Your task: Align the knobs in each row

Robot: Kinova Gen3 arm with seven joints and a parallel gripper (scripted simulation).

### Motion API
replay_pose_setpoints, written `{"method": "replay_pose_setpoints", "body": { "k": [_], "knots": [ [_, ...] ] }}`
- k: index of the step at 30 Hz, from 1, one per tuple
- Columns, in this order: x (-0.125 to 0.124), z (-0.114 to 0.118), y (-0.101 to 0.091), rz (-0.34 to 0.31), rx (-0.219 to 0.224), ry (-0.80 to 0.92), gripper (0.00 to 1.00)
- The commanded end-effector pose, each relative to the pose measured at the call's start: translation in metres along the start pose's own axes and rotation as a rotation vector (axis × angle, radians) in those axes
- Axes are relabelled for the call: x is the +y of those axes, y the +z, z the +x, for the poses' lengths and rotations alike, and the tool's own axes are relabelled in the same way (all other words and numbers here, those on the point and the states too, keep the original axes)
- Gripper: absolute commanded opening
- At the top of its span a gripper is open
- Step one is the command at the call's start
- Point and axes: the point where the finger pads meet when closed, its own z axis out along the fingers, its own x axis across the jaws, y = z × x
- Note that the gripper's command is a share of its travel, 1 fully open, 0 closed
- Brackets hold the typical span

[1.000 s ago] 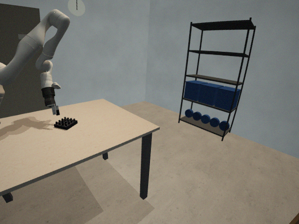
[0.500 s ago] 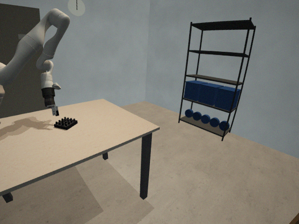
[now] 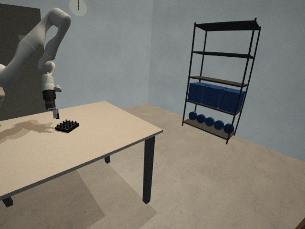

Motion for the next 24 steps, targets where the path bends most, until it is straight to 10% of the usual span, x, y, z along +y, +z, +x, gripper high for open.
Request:
{"method": "replay_pose_setpoints", "body": {
  "k": [1,24],
  "knots": [
    [0.0008,0.0002,0.0009,-0.012,-0.008,-0.028,1.0],
    [0.0049,-0.0006,0.0037,-0.047,-0.036,-0.119,1.0]
  ]
}}
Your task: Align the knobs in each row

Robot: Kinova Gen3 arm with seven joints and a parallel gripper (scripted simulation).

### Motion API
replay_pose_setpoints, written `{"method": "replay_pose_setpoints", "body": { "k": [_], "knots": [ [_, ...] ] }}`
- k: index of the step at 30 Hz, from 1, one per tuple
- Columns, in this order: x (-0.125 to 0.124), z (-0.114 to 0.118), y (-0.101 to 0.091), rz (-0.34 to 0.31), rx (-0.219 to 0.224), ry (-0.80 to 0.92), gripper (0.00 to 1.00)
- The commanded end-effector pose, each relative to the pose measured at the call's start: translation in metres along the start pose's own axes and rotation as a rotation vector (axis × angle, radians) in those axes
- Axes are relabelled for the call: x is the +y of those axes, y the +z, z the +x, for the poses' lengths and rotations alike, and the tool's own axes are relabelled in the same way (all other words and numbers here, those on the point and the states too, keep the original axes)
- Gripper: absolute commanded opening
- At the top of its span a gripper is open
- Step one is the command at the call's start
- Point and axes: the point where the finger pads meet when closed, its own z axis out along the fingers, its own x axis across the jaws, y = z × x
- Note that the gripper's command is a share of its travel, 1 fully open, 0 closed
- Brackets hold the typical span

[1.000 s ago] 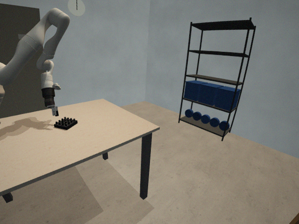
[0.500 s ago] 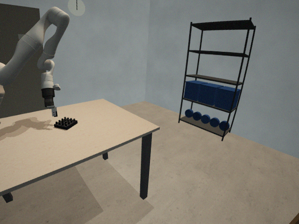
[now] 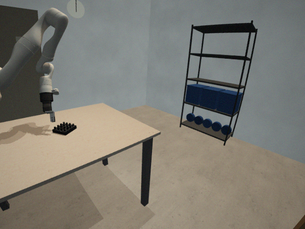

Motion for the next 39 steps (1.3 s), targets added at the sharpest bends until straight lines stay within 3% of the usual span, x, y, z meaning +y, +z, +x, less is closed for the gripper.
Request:
{"method": "replay_pose_setpoints", "body": {
  "k": [1,39],
  "knots": [
    [-0.0011,0.001,-0.0004,0.001,-0.001,0.005,1.0],
    [0.0038,-0.0011,0.0019,-0.048,-0.072,-0.164,1.0]
  ]
}}
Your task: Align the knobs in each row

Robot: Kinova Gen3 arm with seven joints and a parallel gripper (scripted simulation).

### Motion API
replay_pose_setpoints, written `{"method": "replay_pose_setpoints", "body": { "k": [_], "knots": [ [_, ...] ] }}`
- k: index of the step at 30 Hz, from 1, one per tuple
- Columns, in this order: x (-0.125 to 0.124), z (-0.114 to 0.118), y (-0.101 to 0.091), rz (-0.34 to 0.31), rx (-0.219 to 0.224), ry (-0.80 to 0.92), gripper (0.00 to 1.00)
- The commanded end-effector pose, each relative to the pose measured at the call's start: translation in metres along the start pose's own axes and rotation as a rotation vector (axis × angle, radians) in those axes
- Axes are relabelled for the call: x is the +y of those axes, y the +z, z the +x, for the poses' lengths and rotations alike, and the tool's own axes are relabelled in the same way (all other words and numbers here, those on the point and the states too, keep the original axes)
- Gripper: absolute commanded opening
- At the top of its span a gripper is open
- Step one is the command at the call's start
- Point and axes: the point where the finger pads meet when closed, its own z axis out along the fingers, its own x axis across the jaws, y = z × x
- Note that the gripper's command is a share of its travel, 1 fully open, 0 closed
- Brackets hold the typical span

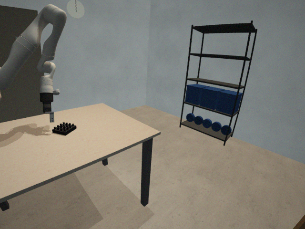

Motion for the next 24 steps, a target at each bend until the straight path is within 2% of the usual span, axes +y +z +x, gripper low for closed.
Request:
{"method": "replay_pose_setpoints", "body": {
  "k": [1,24],
  "knots": [
    [-0.0003,0.0007,-0.0004,-0.003,-0.01,-0.014,1.0],
    [0.0004,0.0,-0.001,-0.015,-0.049,-0.091,1.0]
  ]
}}
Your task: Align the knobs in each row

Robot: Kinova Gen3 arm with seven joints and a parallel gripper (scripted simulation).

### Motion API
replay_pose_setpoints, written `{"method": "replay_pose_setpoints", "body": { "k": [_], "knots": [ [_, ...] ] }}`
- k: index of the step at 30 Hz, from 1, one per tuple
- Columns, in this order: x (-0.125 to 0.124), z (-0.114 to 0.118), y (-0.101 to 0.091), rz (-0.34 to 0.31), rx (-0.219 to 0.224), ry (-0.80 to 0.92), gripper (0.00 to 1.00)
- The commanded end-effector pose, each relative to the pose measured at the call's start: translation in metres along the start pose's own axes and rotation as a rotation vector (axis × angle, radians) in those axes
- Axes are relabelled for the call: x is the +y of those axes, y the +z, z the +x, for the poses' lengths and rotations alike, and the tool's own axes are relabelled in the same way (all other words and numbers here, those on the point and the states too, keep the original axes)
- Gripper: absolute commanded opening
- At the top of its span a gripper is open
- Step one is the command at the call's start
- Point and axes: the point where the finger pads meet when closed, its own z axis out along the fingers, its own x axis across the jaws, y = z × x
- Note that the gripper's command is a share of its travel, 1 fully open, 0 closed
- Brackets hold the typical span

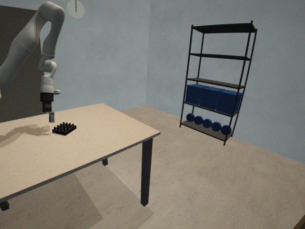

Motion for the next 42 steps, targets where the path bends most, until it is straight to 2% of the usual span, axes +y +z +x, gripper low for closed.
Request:
{"method": "replay_pose_setpoints", "body": {
  "k": [1,3,9,10,16,17,26,27,42],
  "knots": [
    [-0.001,0.0012,-0.0007,0.002,-0.001,0.005,1.0],
    [-0.001,0.0011,-0.0011,0.0,-0.014,-0.02,1.0],
    [-0.001,0.0011,-0.0011,0.0,-0.014,-0.02,1.0],
    [-0.0011,0.001,-0.0017,-0.001,-0.027,-0.043,1.0],
    [-0.0011,0.001,-0.0017,-0.001,-0.027,-0.043,1.0],
    [-0.0013,0.0011,-0.0024,-0.001,-0.04,-0.067,1.0],
    [-0.0013,0.0011,-0.0024,-0.001,-0.04,-0.067,1.0],
    [-0.0016,0.0012,-0.0031,-0.001,-0.053,-0.09,1.0],
    [-0.0025,0.0017,-0.005,0.003,-0.078,-0.133,1.0]
  ]
}}
